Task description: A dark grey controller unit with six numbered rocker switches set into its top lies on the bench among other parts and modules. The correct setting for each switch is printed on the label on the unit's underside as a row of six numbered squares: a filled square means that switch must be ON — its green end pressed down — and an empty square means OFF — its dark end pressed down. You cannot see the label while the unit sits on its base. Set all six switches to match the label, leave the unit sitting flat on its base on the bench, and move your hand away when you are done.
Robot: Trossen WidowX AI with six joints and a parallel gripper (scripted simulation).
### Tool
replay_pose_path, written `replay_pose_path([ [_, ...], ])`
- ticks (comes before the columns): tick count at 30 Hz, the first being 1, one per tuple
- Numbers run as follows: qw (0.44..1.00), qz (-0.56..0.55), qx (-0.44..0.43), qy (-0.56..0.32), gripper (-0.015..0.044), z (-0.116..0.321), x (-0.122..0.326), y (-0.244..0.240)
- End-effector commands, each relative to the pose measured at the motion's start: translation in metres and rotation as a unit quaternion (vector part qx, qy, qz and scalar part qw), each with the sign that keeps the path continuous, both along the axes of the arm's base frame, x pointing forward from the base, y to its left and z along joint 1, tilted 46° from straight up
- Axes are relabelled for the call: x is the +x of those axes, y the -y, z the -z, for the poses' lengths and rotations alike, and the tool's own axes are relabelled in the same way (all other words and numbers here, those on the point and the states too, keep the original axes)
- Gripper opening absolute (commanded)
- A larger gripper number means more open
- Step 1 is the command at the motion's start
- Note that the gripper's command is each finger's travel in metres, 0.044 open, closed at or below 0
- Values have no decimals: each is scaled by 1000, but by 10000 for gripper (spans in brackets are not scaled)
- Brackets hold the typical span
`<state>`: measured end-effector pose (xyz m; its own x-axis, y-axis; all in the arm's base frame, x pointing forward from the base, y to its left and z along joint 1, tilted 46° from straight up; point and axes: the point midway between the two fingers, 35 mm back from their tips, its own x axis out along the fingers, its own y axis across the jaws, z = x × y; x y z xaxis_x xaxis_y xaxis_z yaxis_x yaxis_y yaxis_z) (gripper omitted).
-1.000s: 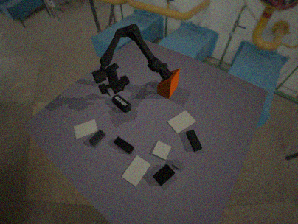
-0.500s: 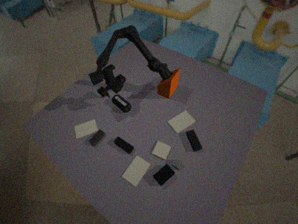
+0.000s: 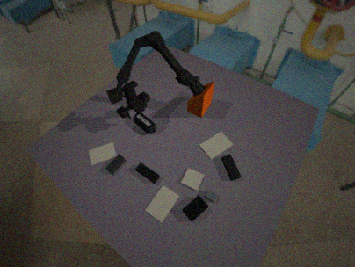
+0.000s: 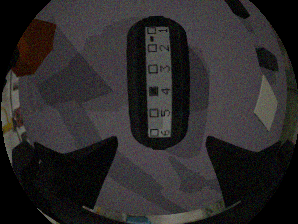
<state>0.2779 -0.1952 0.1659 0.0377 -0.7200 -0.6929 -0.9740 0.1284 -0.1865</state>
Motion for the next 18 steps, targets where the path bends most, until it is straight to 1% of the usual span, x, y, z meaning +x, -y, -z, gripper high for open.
replay_pose_path([
  [1, 1000, -2, 2, -5, 440, 7, -1, 4],
  [18, 1000, -3, 0, -5, 440, 25, -2, 24],
])
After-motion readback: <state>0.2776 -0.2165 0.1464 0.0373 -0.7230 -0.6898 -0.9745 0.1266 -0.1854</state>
